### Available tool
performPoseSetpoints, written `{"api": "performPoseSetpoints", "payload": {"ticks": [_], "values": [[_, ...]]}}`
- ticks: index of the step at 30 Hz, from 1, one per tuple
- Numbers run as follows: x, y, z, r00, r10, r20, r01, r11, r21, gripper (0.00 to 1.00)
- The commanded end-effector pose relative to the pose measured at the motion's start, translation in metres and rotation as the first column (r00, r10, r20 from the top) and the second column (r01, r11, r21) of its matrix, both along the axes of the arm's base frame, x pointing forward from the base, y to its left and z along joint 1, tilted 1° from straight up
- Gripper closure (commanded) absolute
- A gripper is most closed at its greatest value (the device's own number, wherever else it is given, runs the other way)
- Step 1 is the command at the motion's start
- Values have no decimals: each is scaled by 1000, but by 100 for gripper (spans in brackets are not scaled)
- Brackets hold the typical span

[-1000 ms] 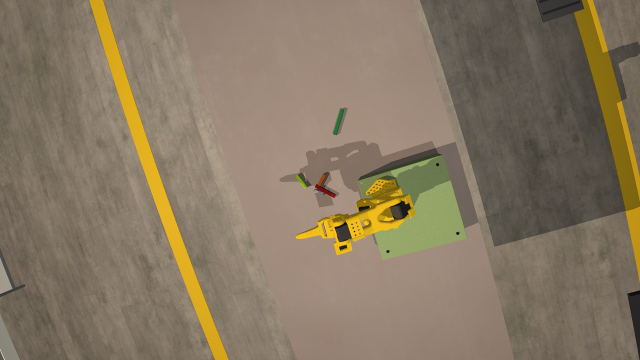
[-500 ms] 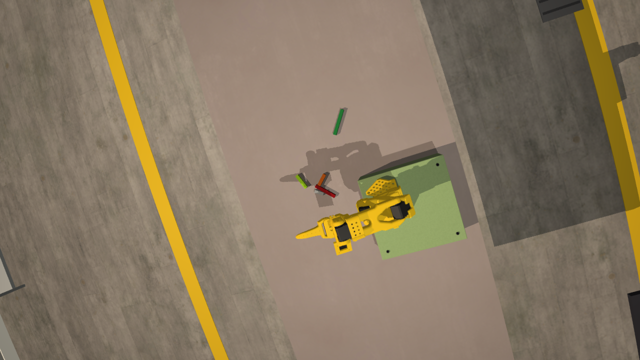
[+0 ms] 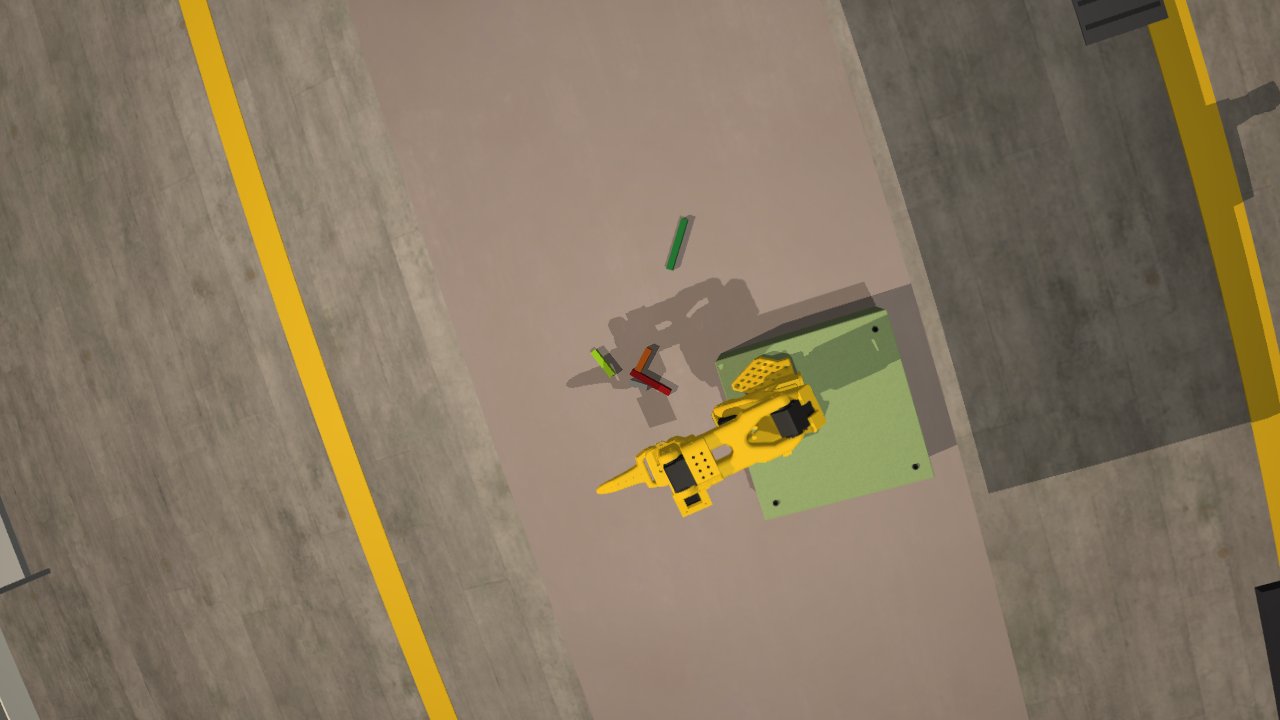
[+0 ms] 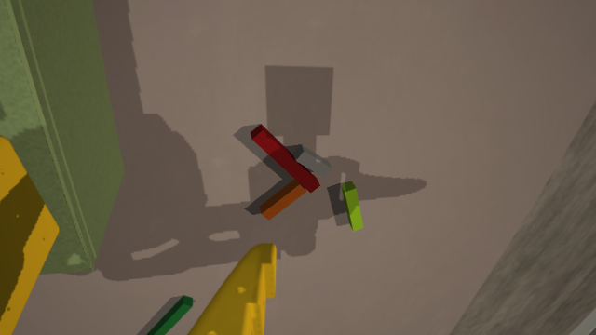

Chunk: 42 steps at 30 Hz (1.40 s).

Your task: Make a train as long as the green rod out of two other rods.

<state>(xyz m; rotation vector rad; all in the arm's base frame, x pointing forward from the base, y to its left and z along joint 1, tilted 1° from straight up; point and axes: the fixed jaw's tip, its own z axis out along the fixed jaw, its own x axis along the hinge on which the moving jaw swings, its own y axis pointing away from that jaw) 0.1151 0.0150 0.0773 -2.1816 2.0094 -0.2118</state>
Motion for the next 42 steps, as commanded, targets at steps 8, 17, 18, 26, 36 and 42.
{"api": "performPoseSetpoints", "payload": {"ticks": [8, 17, 18, 26, 36, 42], "values": [[-4, 25, -28, 975, 200, -101, -202, 979, -11, 0], [-8, 32, -36, 956, 261, -133, -266, 964, -15, 0], [-8, 32, -36, 956, 261, -133, -266, 964, -15, 0], [-8, 32, -36, 956, 262, -133, -266, 964, -15, 0], [-8, 32, -36, 956, 262, -133, -266, 964, -15, 0], [-9, 31, -38, 955, 262, -138, -266, 964, -16, 0]]}}
